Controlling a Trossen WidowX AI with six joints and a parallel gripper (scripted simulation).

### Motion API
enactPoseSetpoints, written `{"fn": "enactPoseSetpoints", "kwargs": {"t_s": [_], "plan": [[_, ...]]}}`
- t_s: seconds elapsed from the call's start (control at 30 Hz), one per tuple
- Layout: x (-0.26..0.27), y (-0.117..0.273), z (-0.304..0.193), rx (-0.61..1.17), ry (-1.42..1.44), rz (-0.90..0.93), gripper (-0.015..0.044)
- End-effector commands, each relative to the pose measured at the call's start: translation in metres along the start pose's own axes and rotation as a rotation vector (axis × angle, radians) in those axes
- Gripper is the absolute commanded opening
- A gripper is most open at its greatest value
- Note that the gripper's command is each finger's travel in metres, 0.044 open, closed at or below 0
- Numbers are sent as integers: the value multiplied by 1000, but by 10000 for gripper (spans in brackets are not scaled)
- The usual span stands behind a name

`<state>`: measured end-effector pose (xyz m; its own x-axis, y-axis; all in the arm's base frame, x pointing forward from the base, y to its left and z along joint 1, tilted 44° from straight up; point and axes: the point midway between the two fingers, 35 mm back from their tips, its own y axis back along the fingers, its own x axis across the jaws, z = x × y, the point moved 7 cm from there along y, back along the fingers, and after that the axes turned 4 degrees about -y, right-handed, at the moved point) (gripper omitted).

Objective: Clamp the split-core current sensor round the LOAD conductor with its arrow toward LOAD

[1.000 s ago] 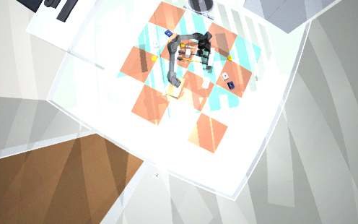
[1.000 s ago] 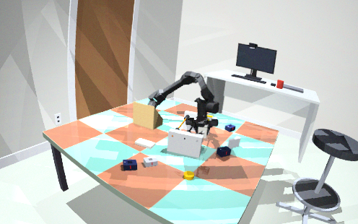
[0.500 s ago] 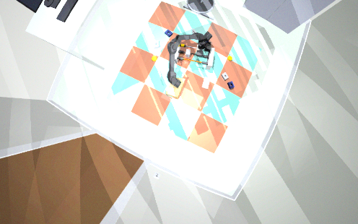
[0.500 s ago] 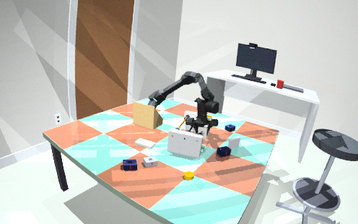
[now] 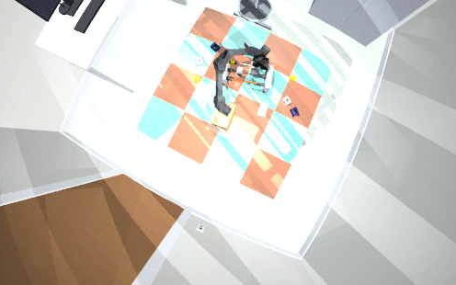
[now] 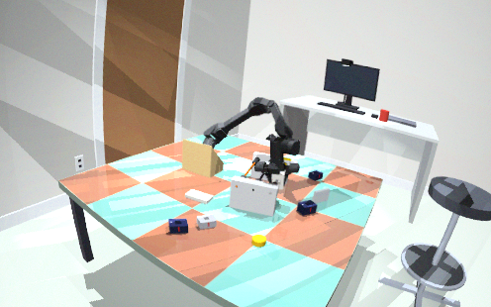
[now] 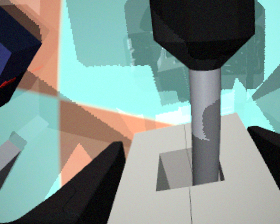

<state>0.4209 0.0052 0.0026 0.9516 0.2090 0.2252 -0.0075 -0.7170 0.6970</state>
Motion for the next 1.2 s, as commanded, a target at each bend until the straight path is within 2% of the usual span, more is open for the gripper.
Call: {"fn": "enactPoseSetpoints", "kwargs": {"t_s": [0.0, 0.9, 1.17], "plan": [[-4, 2, 0, 6, -7, 42, 0], [-1, -5, 0, 2, -5, -35, 0], [-1, 0, 0, 5, -7, -32, 210]]}}
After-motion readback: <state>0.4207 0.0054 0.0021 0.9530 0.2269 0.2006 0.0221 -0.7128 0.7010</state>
